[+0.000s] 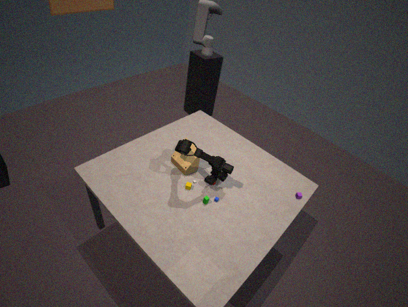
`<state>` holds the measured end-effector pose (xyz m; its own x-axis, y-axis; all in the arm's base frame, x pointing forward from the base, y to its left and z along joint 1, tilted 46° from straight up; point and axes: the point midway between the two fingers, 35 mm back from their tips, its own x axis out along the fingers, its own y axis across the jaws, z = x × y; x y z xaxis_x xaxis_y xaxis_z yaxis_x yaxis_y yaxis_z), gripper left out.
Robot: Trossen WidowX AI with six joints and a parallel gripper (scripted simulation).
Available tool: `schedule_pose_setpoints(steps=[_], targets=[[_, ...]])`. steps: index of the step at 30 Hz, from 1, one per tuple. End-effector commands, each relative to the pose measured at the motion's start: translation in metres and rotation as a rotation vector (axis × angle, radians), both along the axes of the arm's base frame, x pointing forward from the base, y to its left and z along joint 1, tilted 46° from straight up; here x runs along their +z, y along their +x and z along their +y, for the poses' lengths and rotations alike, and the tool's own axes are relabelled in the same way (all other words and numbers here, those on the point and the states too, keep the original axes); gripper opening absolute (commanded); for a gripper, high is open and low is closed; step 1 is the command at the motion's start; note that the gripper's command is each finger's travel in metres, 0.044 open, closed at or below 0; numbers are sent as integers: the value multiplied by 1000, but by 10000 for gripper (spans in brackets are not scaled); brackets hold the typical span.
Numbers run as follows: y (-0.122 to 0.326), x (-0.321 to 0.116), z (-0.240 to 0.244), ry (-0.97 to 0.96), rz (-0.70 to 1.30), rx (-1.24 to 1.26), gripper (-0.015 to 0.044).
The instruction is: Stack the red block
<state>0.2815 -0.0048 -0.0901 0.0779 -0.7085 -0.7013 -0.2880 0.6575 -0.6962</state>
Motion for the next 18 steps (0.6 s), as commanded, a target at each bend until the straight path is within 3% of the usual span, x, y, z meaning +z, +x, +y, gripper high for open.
schedule_pose_setpoints(steps=[1,3,18], targets=[[0,1,0,-5,2,4,32],[0,4,4,-5,2,5,0],[-6,58,60,-1,3,5,0]])
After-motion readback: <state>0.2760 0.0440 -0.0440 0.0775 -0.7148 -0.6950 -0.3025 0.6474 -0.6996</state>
